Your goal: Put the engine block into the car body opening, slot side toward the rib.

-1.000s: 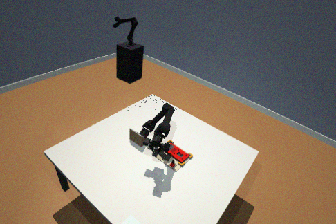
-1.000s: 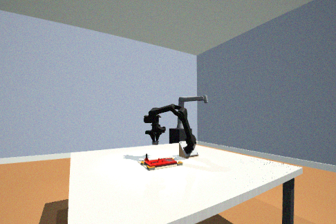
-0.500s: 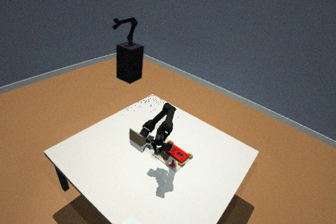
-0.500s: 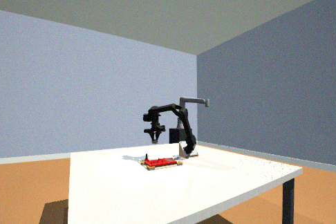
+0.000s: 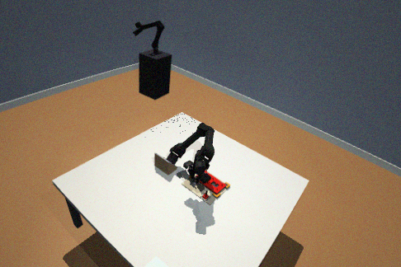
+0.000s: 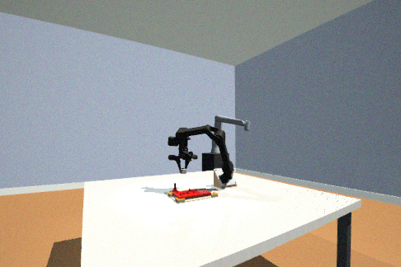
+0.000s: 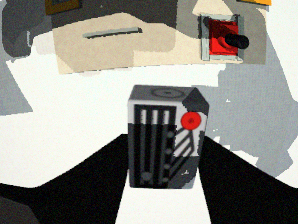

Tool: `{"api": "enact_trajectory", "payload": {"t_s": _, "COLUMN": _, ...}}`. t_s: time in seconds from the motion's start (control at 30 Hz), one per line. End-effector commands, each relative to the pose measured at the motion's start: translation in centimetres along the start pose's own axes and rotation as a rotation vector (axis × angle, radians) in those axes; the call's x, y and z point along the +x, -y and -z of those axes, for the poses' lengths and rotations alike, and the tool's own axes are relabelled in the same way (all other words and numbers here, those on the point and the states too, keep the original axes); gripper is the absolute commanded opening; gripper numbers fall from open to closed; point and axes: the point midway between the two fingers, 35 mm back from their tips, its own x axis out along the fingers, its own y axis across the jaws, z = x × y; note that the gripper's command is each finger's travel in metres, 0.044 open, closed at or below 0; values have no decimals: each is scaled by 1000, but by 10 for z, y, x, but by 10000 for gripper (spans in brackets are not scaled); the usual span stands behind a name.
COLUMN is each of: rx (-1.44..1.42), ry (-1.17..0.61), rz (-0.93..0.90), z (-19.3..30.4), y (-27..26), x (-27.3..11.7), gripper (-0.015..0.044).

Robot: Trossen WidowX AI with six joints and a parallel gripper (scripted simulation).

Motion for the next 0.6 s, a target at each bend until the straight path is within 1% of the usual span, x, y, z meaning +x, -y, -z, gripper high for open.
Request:
{"api": "enact_trajectory", "payload": {"t_s": 0.0, "rx": 108, "ry": -1, "rz": 4, "z": -11, "y": 6, "x": 4, "gripper": 0}}
{"api": "enact_trajectory", "payload": {"t_s": 0.57, "rx": 526, "ry": -5, "rz": 8, "z": -57, "y": 26, "x": 19, "gripper": 0}}
